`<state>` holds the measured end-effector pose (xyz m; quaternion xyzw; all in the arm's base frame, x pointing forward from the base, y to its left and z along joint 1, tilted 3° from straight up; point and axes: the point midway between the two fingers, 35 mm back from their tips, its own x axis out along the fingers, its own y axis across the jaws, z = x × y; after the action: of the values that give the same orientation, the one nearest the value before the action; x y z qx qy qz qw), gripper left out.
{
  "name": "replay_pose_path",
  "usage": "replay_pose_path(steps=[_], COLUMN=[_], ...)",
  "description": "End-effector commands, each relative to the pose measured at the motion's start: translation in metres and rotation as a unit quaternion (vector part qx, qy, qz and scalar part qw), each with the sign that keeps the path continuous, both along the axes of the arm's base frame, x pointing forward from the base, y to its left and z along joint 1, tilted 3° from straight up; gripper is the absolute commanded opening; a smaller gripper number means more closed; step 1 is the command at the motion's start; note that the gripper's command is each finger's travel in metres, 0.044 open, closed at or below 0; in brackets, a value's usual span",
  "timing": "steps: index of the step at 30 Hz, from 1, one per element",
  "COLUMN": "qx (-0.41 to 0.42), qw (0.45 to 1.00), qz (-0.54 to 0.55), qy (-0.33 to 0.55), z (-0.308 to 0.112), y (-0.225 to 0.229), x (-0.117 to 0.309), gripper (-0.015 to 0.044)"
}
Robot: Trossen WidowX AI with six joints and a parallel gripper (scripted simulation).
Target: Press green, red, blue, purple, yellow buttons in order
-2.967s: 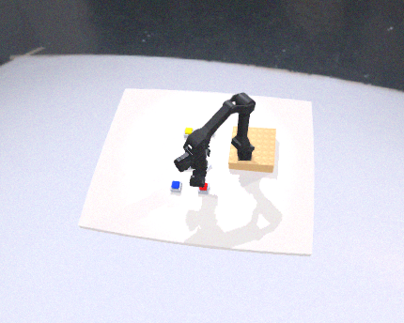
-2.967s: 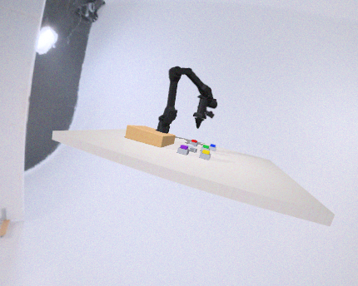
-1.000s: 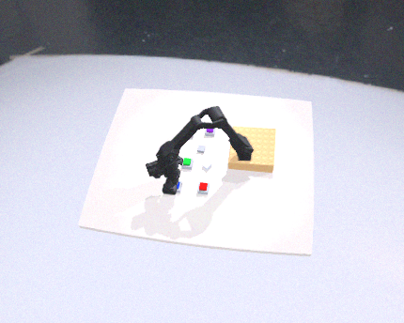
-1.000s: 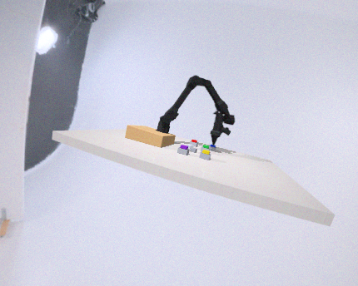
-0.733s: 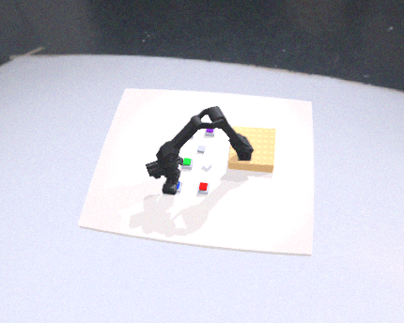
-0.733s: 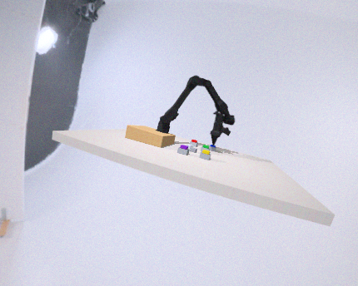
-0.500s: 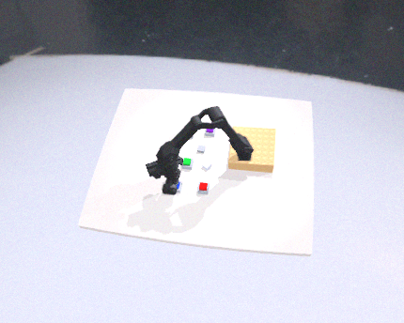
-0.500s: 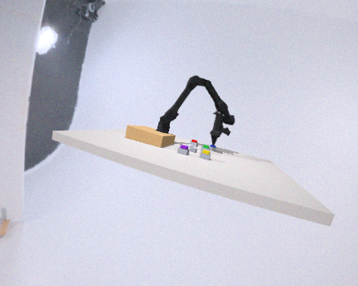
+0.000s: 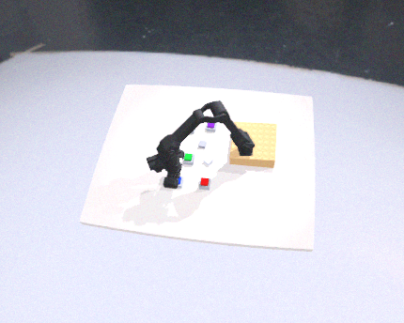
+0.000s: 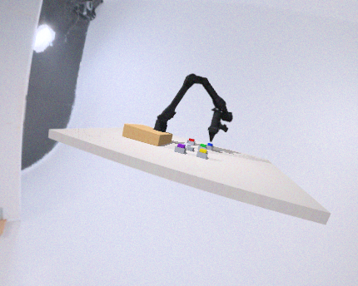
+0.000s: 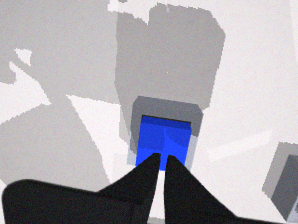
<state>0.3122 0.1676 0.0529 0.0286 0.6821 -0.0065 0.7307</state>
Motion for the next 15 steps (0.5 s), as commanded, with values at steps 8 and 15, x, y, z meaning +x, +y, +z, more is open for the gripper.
replay_pose_path(steps=[8, 15], qx=[0.003, 0.002], qw=[1.0, 1.0], qz=[0.002, 0.002], qy=[-0.004, -0.003], z=[0.072, 0.075], y=[-0.002, -0.013], x=[-0.004, -0.002], gripper=[0.002, 0.002])
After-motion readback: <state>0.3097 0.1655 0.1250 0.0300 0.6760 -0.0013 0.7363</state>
